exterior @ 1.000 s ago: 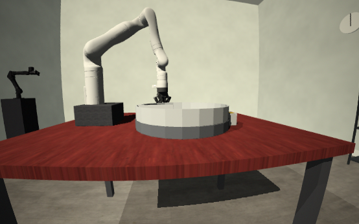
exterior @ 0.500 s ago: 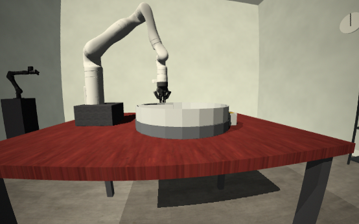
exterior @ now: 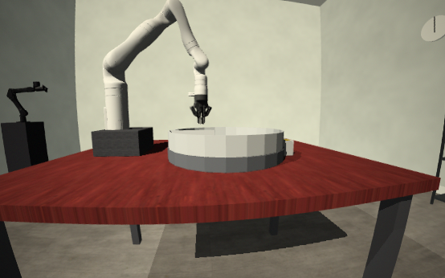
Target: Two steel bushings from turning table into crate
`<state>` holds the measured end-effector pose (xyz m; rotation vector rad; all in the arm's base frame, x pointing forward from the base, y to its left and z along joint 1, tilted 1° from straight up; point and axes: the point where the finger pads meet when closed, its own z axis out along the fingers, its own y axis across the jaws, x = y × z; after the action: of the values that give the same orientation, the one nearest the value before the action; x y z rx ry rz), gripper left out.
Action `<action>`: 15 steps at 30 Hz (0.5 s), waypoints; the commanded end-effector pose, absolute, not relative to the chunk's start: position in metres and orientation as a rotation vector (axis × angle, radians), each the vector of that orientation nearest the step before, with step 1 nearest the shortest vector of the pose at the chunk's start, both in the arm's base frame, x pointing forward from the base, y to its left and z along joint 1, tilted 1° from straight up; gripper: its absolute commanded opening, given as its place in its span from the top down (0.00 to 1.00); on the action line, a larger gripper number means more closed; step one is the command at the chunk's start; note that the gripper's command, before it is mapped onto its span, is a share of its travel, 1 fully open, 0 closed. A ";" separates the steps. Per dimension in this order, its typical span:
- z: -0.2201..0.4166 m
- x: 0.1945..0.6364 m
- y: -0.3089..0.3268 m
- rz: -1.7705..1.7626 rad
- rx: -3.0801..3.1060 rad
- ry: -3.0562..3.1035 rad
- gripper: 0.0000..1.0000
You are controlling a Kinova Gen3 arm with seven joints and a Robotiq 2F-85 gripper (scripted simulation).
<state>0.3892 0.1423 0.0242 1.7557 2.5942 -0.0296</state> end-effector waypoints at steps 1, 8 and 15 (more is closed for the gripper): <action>0.028 0.391 0.144 -0.023 1.749 2.592 0.84; 0.058 0.390 0.144 -0.027 1.750 2.594 0.84; 0.066 0.390 0.144 -0.028 1.750 2.594 0.84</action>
<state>0.3876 0.1423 0.0606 1.7586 2.5967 -0.0371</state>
